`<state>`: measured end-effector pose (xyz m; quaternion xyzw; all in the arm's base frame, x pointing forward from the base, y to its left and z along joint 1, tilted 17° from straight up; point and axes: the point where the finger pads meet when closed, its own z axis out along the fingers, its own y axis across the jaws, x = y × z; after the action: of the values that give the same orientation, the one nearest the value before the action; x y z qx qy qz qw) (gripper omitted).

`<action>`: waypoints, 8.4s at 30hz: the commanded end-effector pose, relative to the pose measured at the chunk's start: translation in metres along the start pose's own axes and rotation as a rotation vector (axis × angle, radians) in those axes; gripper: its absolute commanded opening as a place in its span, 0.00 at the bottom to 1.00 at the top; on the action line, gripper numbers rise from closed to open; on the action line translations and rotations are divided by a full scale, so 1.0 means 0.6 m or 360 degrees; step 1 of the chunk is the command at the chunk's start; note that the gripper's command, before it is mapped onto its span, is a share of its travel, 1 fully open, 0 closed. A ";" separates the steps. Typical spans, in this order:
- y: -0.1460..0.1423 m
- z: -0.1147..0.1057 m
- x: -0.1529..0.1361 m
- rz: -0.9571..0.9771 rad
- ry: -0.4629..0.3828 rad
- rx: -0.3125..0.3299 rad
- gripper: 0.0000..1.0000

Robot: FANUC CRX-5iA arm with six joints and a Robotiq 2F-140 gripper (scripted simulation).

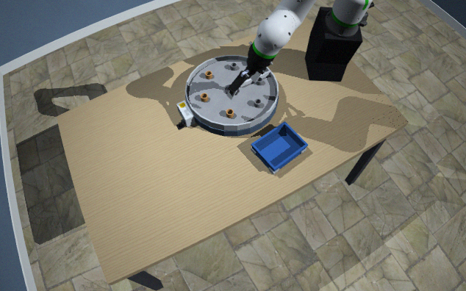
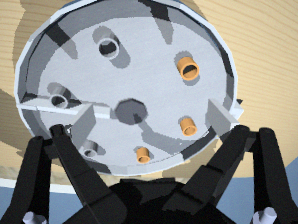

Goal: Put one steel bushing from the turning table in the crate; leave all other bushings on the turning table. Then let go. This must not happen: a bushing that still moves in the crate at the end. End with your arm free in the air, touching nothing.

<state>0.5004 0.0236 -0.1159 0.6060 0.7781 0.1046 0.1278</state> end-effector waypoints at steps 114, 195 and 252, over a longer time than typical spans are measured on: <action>-0.233 -0.068 -0.042 0.0464 0.0428 0.0245 0.09; -0.233 -0.068 -0.042 0.0464 0.0428 0.0245 0.09; -0.233 -0.068 -0.042 0.0464 0.0428 0.0245 0.09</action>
<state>0.3649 -0.0353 -0.1201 0.7007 0.6979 0.1422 -0.0406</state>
